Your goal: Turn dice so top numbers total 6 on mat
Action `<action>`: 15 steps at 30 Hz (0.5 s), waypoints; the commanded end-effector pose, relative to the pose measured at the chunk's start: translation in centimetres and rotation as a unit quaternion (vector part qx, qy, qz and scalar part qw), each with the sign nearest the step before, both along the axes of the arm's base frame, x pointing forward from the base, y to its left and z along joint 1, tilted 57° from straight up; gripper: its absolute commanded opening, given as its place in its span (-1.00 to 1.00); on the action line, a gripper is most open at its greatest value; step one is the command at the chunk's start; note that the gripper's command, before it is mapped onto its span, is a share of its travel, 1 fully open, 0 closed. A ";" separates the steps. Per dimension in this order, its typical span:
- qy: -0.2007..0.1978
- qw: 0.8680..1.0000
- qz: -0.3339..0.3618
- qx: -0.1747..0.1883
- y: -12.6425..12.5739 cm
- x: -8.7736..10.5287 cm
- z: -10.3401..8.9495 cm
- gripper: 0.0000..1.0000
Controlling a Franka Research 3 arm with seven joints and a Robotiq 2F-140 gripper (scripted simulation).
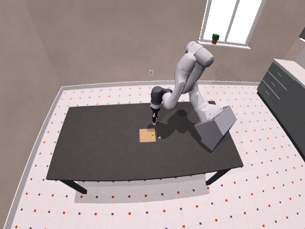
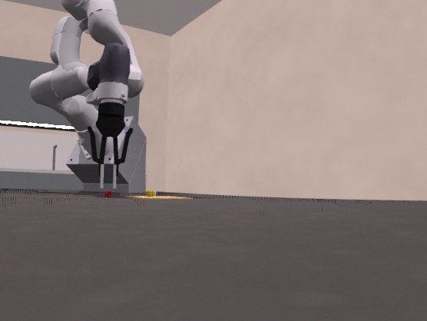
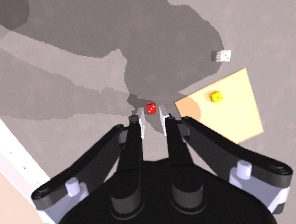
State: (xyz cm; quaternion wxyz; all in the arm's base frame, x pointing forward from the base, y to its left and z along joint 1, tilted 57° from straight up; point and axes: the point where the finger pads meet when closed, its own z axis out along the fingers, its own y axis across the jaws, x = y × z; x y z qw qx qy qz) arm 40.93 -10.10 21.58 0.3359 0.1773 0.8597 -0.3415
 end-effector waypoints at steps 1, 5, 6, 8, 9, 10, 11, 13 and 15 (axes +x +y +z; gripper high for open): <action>0.001 1.000 0.002 -0.001 0.0 0.1 0.0 -0.63; 0.001 1.000 0.002 -0.001 -0.1 0.2 -0.1 -0.63; 0.001 1.000 0.002 -0.001 -0.1 0.2 -0.1 -0.63; 0.001 1.000 0.002 -0.001 -0.2 0.3 -0.2 -0.63; 0.001 1.000 0.002 -0.001 -0.2 0.3 -0.3 -0.63; 0.001 1.000 0.002 -0.001 -0.3 0.3 -0.3 -0.63; 0.001 1.000 0.002 -0.001 -0.4 0.4 -0.4 -0.63; 0.001 1.000 0.002 -0.001 -0.6 0.5 -0.5 -0.63; 0.001 1.000 0.002 -0.001 -0.7 0.6 -0.6 -0.63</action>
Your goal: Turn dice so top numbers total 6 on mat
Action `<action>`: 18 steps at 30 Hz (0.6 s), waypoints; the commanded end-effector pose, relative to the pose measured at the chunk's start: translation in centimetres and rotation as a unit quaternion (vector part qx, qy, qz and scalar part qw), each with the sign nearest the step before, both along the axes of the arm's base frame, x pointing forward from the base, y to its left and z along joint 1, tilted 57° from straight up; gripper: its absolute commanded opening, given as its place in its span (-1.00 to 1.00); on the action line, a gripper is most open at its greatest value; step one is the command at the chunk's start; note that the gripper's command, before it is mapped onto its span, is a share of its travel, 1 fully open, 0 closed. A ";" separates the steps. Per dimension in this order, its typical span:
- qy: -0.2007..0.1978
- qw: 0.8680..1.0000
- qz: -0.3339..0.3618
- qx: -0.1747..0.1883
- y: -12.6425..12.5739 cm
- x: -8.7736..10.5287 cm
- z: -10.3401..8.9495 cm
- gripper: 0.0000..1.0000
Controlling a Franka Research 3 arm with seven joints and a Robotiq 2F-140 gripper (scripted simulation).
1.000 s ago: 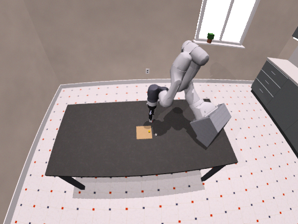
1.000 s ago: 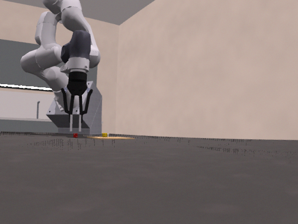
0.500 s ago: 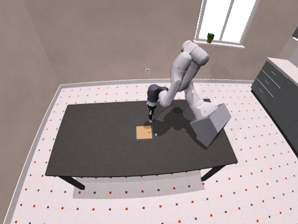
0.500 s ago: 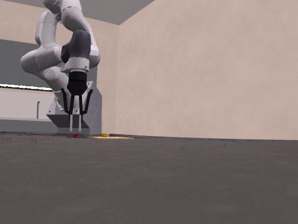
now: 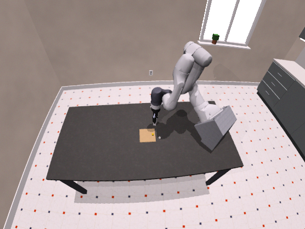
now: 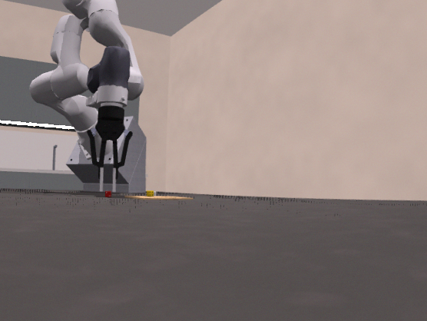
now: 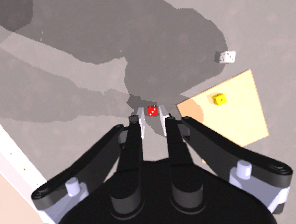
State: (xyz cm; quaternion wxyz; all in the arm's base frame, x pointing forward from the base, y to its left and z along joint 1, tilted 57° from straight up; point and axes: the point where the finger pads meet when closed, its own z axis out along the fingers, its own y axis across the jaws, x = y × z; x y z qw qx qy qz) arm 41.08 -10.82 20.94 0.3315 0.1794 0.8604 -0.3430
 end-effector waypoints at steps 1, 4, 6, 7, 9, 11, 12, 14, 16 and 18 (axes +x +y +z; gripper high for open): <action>-0.003 1.000 0.006 -0.001 -0.1 0.5 -0.1 -0.63; -0.003 1.000 0.006 -0.001 -0.3 0.7 -0.2 -0.63; -0.003 1.000 0.006 -0.001 -0.4 0.8 -0.3 -0.63; -0.003 1.000 0.006 -0.001 -0.4 0.8 -0.3 -0.63; -0.003 1.000 0.006 -0.001 -0.5 0.8 -0.4 -0.63; -0.003 1.000 0.006 -0.001 -0.6 0.8 -0.4 -0.63; -0.003 1.000 0.006 -0.001 -0.6 0.8 -0.4 -0.63; -0.003 1.000 0.006 -0.001 -0.6 0.9 -0.5 -0.63; -0.003 1.000 0.006 -0.001 -0.6 0.9 -0.5 -0.63; -0.003 1.000 0.006 -0.001 -0.6 0.9 -0.5 -0.63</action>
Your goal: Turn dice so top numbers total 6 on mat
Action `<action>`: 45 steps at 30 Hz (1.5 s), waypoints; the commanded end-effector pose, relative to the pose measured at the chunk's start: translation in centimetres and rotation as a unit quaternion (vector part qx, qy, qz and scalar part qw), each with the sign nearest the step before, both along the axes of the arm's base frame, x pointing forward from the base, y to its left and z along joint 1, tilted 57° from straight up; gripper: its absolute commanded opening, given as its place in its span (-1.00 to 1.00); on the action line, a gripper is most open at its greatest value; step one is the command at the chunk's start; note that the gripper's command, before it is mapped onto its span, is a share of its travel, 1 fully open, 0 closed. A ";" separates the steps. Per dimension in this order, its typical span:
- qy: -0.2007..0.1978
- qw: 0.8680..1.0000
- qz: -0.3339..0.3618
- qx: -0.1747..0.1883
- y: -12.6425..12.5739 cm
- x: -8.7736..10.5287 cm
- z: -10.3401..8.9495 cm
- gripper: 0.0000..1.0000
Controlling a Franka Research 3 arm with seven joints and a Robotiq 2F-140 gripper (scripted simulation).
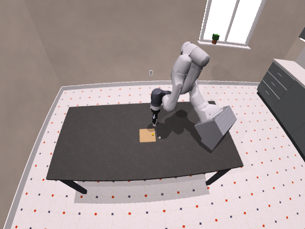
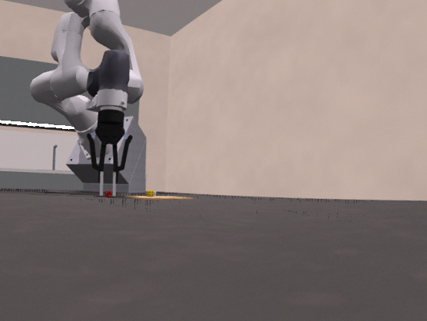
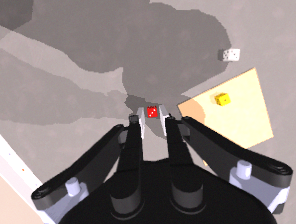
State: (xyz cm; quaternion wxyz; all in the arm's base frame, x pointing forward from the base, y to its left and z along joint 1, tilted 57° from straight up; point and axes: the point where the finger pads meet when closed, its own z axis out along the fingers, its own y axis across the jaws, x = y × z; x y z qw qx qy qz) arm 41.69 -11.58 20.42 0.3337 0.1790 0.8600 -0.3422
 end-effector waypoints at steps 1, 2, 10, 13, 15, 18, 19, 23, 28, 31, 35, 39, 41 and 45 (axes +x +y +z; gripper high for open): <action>-0.001 1.000 0.004 -0.001 0.1 0.2 0.1 -0.63; -0.001 1.000 0.004 -0.001 0.1 0.2 0.1 -0.63; -0.001 1.000 0.004 -0.001 0.1 0.2 0.1 -0.63; -0.001 1.000 0.004 -0.001 0.1 0.2 0.1 -0.63; -0.001 1.000 0.004 -0.001 0.1 0.2 0.1 -0.63; -0.001 1.000 0.004 -0.001 0.1 0.2 0.1 -0.63; -0.001 1.000 0.004 -0.001 0.1 0.2 0.1 -0.63; -0.001 1.000 0.004 -0.001 0.1 0.2 0.1 -0.63; -0.001 1.000 0.004 -0.001 0.1 0.2 0.1 -0.63; -0.001 1.000 0.004 -0.001 0.1 0.2 0.1 -0.63; -0.001 1.000 0.004 -0.001 0.1 0.2 0.1 -0.87; -0.001 1.000 0.004 -0.001 0.1 0.2 0.1 -0.87; -0.001 1.000 0.004 -0.001 0.1 0.2 0.1 -0.87; -0.001 1.000 0.004 -0.001 0.1 0.2 0.1 -0.87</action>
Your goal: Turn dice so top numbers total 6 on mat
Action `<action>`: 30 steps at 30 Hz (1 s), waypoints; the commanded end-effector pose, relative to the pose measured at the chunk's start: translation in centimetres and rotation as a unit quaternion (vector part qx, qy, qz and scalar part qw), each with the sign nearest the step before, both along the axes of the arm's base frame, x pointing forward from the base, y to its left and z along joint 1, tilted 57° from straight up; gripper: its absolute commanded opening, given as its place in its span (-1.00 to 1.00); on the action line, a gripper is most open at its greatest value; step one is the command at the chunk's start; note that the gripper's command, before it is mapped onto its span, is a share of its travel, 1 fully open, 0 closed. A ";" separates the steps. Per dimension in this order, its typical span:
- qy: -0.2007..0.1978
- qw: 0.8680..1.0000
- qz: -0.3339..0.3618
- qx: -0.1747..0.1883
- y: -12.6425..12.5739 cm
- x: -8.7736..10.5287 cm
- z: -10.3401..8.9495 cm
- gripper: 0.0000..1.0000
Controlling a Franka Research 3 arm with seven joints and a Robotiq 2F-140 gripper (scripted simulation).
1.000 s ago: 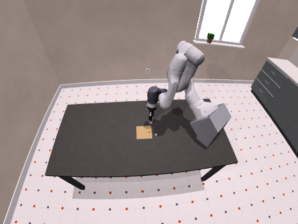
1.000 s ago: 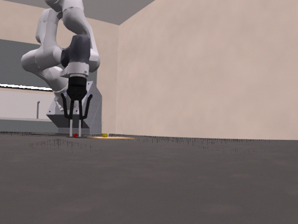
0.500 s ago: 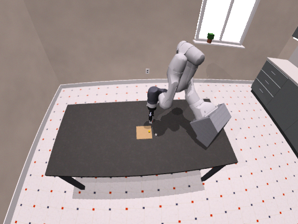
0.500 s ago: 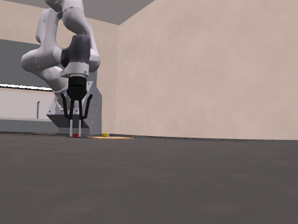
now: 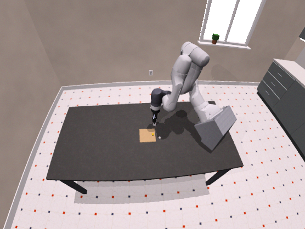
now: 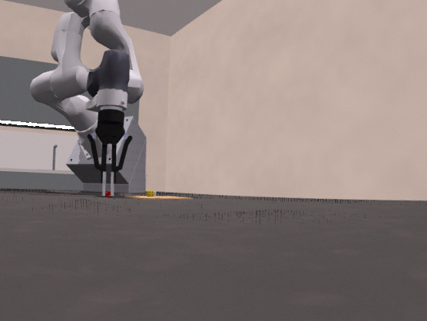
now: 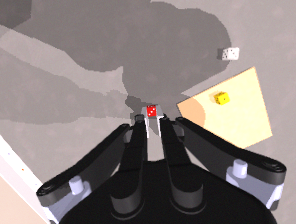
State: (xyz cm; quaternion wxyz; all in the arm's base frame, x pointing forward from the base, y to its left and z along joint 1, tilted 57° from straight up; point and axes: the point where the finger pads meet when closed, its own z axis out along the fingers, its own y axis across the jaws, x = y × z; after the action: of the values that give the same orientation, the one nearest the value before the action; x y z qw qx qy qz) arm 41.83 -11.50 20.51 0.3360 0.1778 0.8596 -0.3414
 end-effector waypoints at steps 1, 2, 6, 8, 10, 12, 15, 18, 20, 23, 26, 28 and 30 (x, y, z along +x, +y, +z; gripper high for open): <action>0.001 1.000 0.002 -0.001 0.1 0.1 0.0 -0.87; 0.001 1.000 0.002 -0.001 0.1 0.1 0.0 -0.87; 0.001 1.000 0.002 -0.001 0.1 0.1 0.0 -0.87; 0.001 1.000 0.002 -0.001 0.1 0.1 0.0 -0.87; 0.001 1.000 0.002 -0.001 0.1 0.1 0.0 -0.87; 0.001 1.000 0.002 -0.001 0.1 0.1 0.0 -0.87; 0.001 1.000 0.002 -0.001 0.1 0.1 0.0 -0.87; 0.001 1.000 0.002 -0.001 0.1 0.1 0.0 -0.87; 0.001 1.000 0.002 -0.001 0.1 0.1 0.0 -0.87; 0.001 1.000 0.002 -0.001 0.1 0.1 0.0 -0.87; 0.001 1.000 0.002 -0.001 0.4 -0.1 0.2 -0.87; 0.001 1.000 0.002 -0.001 0.9 -0.4 0.6 -0.87; 0.001 1.000 0.002 -0.001 0.9 -0.4 0.6 -0.87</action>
State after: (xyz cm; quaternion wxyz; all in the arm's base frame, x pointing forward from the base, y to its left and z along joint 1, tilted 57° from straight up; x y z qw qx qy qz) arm 41.89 -10.61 21.15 0.3417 0.1724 0.8593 -0.3393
